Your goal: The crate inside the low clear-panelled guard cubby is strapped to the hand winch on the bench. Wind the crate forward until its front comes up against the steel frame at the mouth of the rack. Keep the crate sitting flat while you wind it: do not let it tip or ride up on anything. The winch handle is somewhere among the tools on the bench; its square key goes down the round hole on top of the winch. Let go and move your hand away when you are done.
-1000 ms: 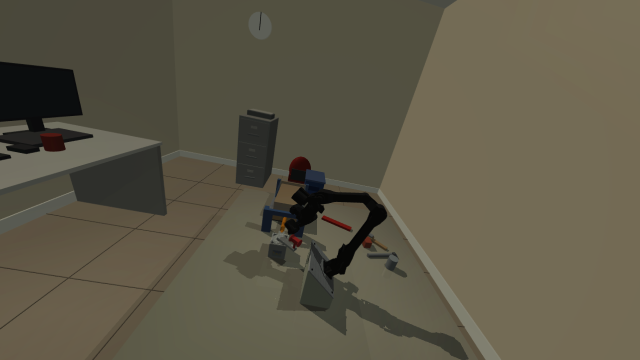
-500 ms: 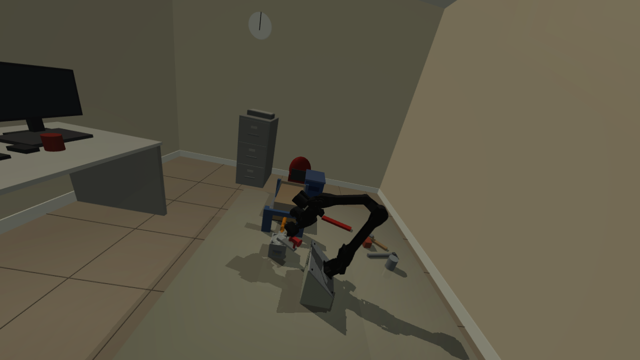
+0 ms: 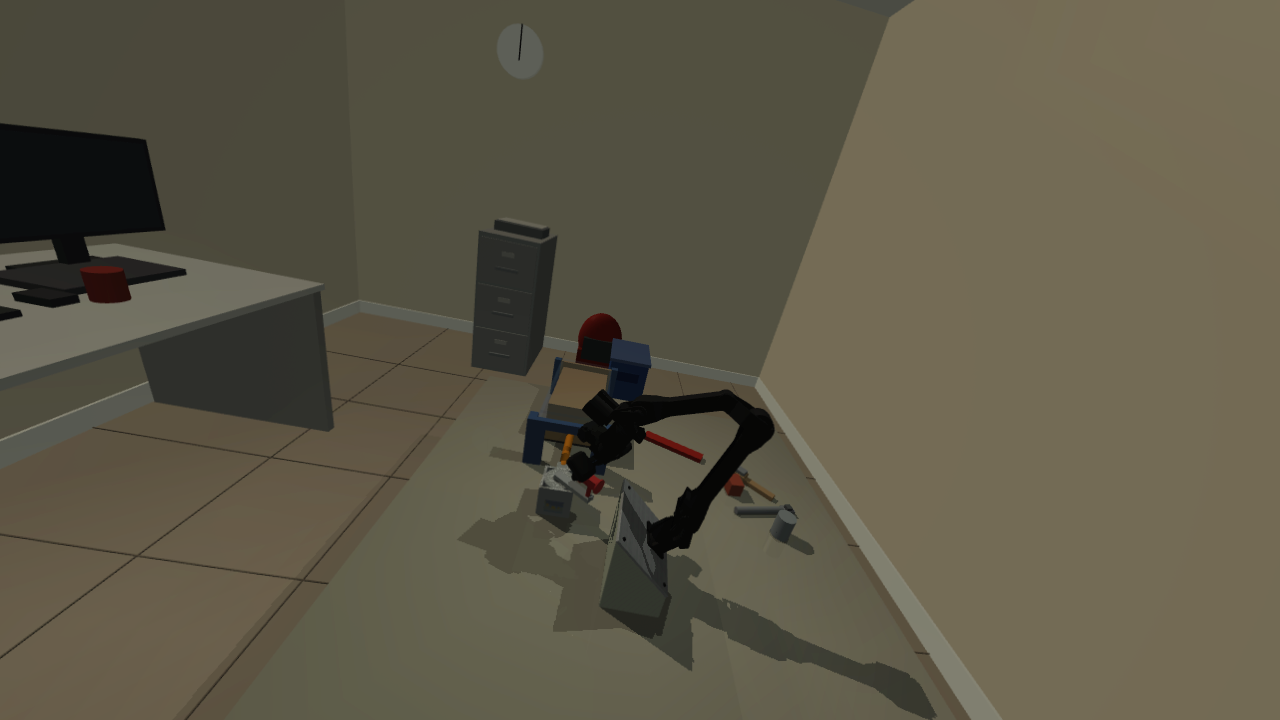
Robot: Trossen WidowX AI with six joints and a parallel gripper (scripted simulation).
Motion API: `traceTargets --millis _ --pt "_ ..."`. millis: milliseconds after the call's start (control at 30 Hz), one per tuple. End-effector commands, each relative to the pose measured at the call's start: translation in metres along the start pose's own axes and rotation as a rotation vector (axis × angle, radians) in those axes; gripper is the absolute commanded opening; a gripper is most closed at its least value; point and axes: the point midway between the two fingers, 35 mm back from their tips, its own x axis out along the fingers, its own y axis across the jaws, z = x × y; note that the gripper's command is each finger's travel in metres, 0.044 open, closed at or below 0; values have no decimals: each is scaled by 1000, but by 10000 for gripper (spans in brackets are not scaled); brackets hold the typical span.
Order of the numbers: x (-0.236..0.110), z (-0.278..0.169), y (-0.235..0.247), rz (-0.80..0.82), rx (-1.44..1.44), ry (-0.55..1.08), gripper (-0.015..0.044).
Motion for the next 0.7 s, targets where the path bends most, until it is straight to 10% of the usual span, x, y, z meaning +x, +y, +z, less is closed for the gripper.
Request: traceTargets --millis 0,667 --pt "8 -6 -1 -5 -8 7 440" --pt "31 -20 -1 -6 -8 7 440"
